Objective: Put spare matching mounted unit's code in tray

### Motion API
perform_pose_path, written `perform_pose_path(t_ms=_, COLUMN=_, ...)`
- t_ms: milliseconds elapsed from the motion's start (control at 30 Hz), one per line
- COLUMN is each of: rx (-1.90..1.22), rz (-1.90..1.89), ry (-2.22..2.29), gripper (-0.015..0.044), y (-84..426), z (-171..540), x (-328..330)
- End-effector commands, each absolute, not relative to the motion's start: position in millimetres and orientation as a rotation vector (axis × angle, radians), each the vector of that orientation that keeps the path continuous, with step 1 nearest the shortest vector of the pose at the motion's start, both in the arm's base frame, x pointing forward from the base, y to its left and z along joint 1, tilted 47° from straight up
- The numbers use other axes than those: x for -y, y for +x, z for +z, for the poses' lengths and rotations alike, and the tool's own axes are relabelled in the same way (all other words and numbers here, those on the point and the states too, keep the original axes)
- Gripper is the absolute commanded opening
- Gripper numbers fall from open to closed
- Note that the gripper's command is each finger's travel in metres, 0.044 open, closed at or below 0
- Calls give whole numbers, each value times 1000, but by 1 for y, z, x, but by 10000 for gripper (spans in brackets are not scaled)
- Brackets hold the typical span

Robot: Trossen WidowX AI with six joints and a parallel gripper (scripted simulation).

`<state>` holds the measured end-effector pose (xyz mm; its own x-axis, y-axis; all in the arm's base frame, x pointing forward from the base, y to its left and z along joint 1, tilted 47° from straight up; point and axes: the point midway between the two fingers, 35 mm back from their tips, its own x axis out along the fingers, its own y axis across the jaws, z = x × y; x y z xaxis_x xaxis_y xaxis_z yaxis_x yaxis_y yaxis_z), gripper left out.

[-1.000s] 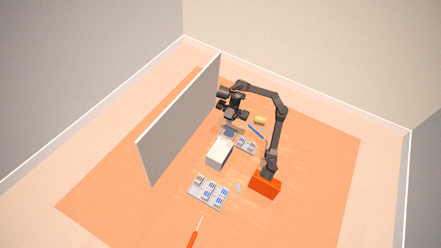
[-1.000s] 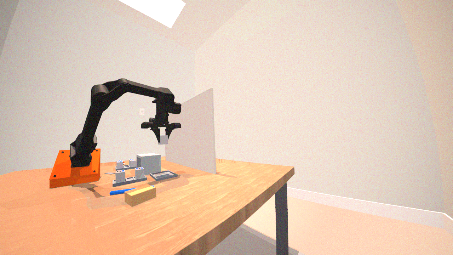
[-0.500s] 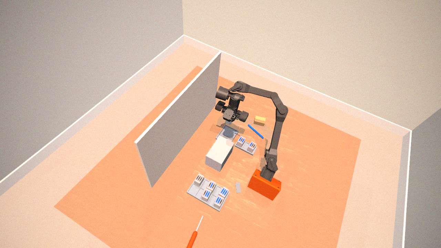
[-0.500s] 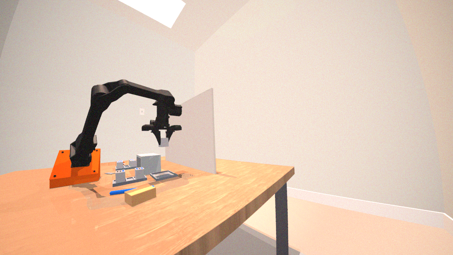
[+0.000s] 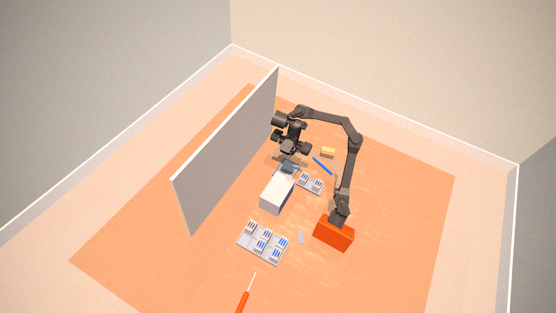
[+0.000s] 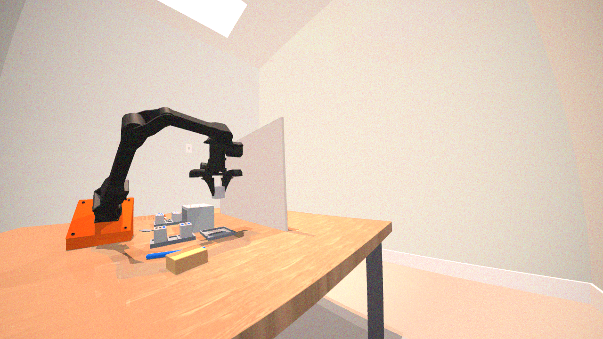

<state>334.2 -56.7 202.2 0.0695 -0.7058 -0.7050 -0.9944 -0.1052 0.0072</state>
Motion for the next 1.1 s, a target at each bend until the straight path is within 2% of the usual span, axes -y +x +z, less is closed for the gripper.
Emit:
perform_pose_path(t_ms=0, rx=-1692, rz=783, ry=-1872, gripper=0, y=334, z=198, x=60)
perform_pose_path(t_ms=1067, rx=-1699, rz=779, ry=-1865, gripper=0, y=338, z=179, x=79)
